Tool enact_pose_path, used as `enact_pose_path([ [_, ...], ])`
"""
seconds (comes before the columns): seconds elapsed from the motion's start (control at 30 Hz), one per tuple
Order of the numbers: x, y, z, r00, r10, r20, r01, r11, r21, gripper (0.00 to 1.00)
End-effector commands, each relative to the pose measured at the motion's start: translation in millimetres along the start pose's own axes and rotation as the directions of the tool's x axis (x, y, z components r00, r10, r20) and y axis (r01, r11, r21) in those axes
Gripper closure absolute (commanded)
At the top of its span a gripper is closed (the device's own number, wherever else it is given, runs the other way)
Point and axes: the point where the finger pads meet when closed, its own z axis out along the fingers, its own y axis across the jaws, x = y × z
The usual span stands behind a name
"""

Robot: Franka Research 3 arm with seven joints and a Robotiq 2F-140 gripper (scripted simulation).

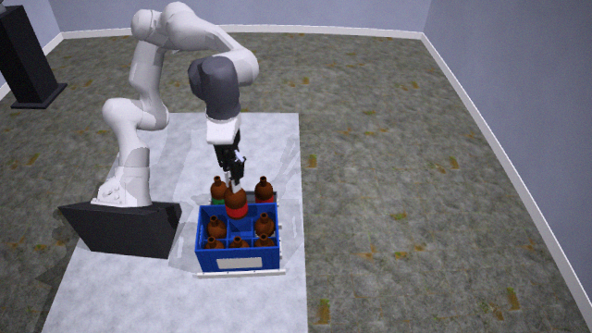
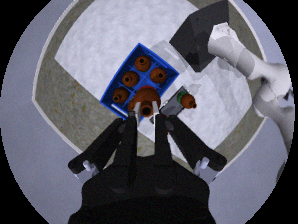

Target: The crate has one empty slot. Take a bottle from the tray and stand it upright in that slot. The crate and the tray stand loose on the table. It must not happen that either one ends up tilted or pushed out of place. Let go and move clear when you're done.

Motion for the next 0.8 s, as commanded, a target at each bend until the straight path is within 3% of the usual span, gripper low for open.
enact_pose_path([
  [0.0,2.8,-2.5,-3.4,1.0,-0.003,-0.004,0.003,1.0,0.009,1.0],
  [0.77,3.0,-2.7,0.1,1.0,-0.003,-0.004,0.003,1.0,0.009,1.0],
])
